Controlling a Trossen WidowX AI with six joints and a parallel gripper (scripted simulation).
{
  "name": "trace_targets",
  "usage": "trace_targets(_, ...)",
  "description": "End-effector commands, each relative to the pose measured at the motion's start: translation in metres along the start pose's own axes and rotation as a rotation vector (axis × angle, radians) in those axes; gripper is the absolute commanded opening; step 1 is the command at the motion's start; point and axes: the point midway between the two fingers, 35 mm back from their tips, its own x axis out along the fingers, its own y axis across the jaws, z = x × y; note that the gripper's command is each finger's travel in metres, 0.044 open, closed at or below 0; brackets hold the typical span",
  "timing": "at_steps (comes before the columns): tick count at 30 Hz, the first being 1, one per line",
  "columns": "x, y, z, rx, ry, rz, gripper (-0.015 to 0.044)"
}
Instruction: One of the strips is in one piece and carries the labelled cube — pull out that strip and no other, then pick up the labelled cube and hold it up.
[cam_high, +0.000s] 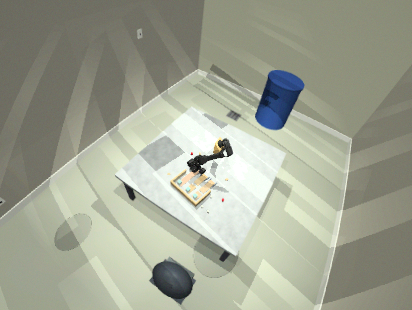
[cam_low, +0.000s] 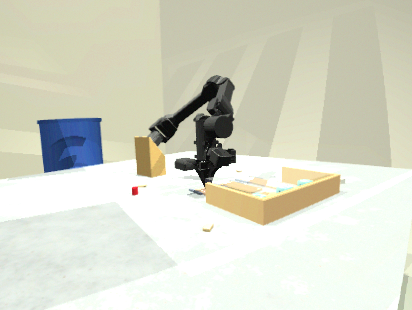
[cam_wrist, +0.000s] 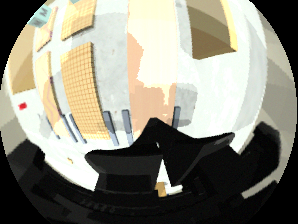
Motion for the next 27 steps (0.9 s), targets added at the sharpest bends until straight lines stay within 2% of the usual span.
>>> trace_targets(1,0.003,0.001,0.000,0.000,0.003,0.003,0.0000)
trace_targets(27,0.004,-0.001,-0.038,0.002,0.004,0.003,0.0000)
